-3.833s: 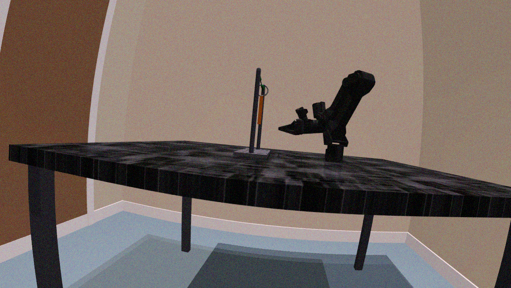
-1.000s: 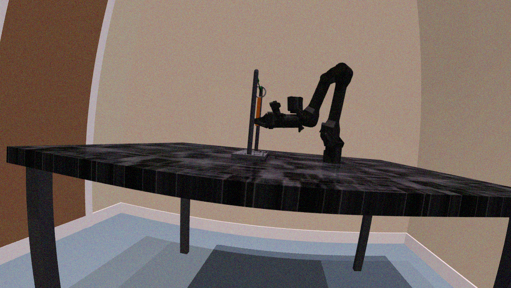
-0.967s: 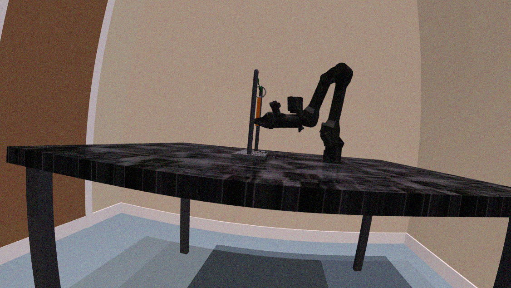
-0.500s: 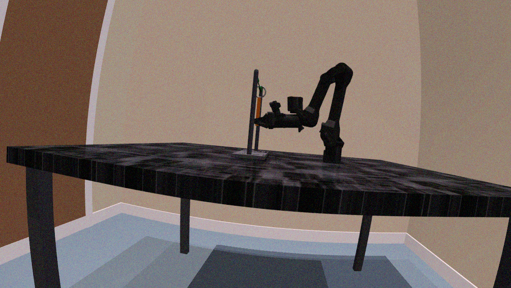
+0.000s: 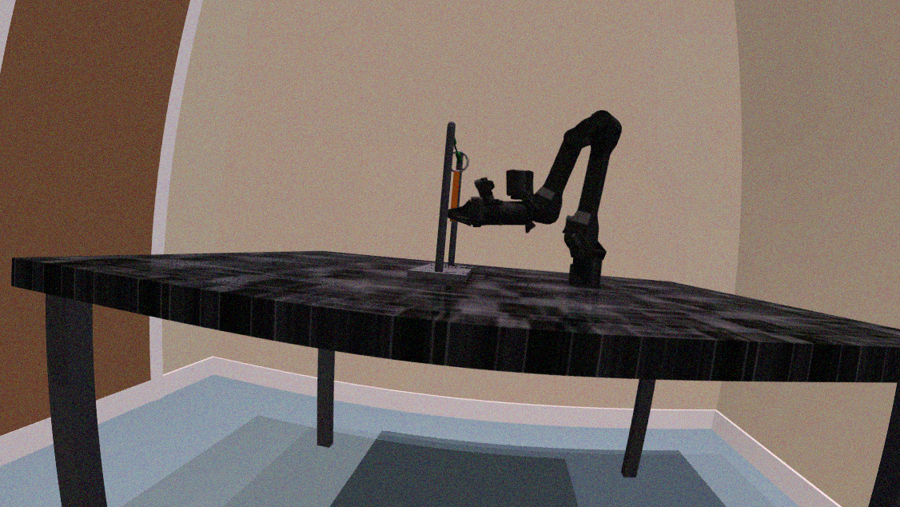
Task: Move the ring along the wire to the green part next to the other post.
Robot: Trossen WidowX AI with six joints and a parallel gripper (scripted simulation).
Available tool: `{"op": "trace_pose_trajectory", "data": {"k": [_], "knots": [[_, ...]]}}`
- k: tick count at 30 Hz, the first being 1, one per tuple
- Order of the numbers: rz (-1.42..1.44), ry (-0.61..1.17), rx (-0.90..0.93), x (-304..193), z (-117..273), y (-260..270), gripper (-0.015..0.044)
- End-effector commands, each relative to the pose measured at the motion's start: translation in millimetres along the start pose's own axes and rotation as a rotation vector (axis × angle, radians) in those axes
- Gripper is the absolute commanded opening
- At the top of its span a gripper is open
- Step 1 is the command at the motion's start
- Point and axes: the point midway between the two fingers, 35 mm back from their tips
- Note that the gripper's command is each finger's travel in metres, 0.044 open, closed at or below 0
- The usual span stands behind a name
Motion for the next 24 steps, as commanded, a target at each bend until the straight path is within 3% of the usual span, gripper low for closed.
{"op": "trace_pose_trajectory", "data": {"k": [1,24], "knots": [[0.000,0.000,0.000,0,0,0,-0.0150],[-0.003,0.000,-0.011,15,1,-7,-0.0150]]}}
Point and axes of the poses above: the point midway between the two fingers, 35 mm back from their tips, its own z axis back along the fingers, its own y axis across the jaws, x = y × z, and after that the axes turned 13 degrees about z, right-handed
